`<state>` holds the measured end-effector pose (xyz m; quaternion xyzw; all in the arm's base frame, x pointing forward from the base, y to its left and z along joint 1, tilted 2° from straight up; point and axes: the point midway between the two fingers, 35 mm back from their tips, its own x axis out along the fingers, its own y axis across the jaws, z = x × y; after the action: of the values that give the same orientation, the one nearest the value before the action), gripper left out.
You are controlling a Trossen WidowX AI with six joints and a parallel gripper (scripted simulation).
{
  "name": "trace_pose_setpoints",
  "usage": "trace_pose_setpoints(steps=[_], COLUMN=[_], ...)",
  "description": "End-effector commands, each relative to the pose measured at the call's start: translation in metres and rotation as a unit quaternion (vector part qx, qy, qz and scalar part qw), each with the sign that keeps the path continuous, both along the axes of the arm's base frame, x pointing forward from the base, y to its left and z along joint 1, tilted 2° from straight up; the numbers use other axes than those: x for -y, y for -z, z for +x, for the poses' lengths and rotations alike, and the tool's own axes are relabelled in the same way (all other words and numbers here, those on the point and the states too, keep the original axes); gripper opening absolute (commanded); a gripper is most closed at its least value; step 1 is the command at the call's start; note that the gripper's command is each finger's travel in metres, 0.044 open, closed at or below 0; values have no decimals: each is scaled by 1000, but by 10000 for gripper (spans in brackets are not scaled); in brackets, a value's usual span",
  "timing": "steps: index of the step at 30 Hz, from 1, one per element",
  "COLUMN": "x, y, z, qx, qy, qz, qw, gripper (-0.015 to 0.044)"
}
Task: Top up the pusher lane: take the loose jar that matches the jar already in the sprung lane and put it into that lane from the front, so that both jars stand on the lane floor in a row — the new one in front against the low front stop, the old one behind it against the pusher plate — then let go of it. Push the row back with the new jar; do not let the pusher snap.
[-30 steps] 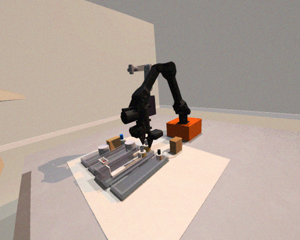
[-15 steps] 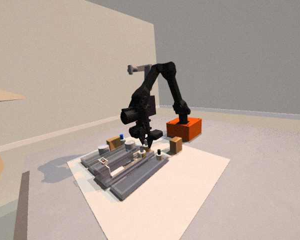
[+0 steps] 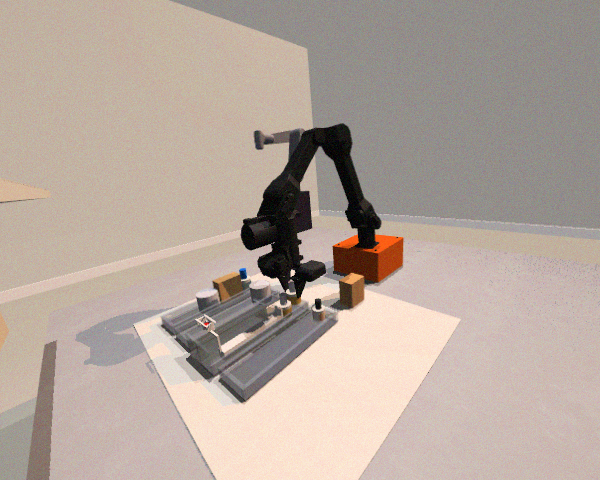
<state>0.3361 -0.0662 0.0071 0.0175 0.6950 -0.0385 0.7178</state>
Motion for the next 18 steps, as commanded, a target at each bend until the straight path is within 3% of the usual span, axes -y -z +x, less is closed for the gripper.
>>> trace_pose_setpoints(steps=[1,18], x=[1,2], y=[-1,4], z=[6,6], qx=[12,12], qy=[2,2], qz=[-3,-3], qw=[1000,1000], gripper=[0,0])
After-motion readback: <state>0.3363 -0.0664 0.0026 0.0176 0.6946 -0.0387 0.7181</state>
